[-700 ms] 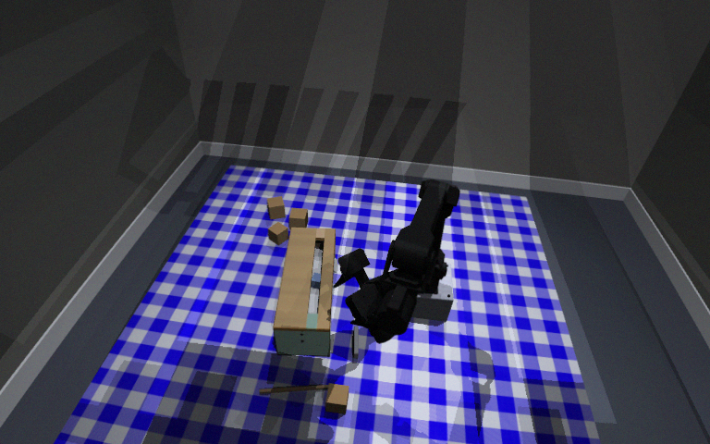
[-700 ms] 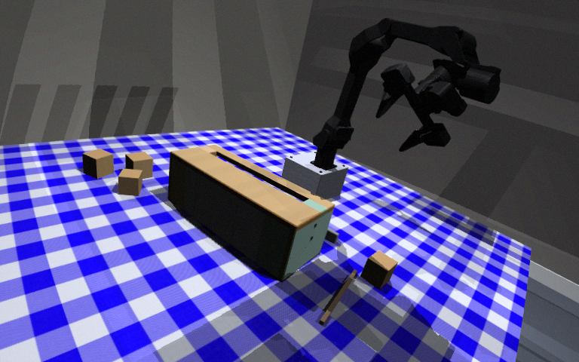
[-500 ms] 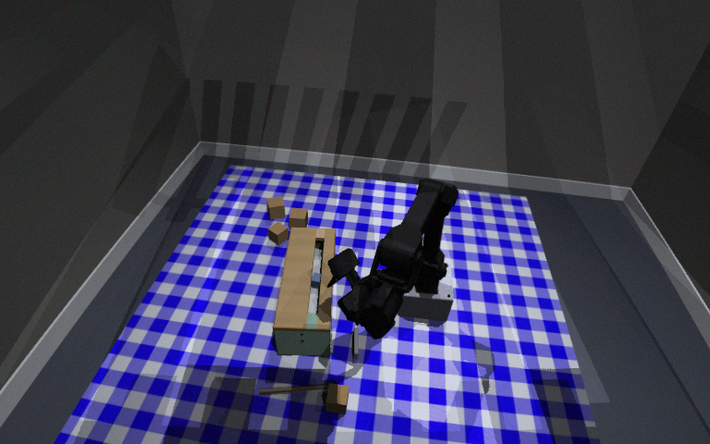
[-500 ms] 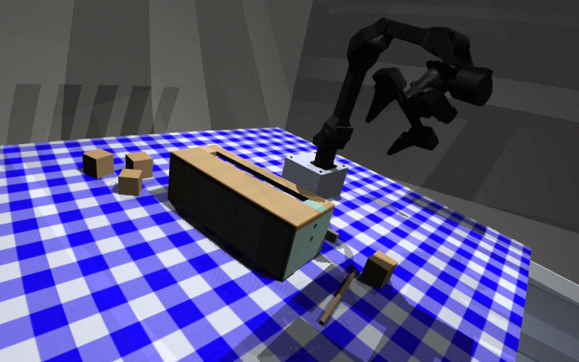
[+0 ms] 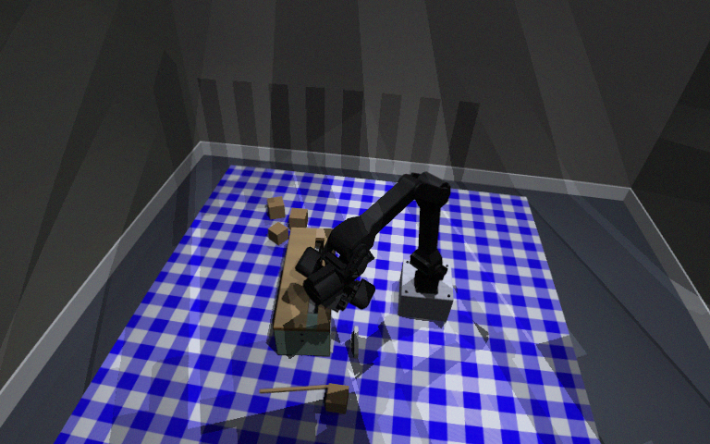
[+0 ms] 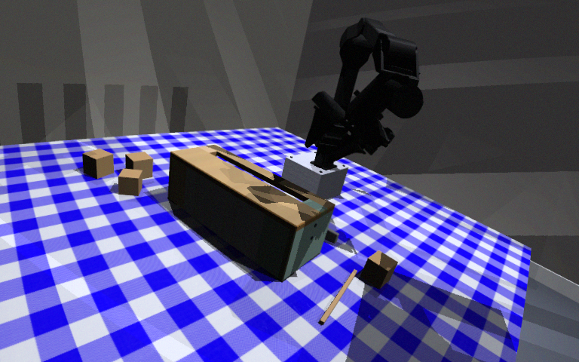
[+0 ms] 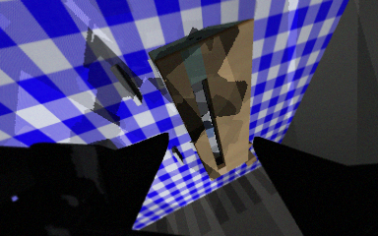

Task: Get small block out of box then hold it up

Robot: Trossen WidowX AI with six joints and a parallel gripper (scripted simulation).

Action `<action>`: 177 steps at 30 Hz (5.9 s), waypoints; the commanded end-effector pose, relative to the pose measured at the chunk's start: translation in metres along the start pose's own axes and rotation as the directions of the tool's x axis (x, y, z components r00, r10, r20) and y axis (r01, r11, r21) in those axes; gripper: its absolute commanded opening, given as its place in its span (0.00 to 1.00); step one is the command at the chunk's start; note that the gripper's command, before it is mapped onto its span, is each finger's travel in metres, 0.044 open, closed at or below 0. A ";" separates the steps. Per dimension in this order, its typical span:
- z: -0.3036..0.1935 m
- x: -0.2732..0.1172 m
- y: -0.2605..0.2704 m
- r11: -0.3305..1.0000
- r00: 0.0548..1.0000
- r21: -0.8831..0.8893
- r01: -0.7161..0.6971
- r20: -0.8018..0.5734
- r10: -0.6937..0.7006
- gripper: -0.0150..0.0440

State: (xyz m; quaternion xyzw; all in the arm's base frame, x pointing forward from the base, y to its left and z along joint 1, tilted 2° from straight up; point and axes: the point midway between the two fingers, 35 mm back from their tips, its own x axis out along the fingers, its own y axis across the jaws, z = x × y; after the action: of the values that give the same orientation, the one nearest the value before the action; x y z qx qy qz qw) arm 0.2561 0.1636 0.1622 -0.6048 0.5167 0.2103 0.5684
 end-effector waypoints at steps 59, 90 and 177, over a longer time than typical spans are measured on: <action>-0.056 0.141 0.026 0.865 0.951 -0.407 -0.293 -0.034 0.306 0.93; -0.085 0.165 0.021 0.870 0.954 -0.402 -0.286 -0.037 0.297 0.93; -0.239 0.165 -0.036 0.857 0.966 0.459 -0.234 0.014 0.257 0.74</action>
State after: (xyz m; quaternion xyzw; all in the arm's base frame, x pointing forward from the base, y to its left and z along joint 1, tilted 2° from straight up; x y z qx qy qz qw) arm 0.2756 -0.1173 0.1041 -0.5151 0.6111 0.2496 0.5468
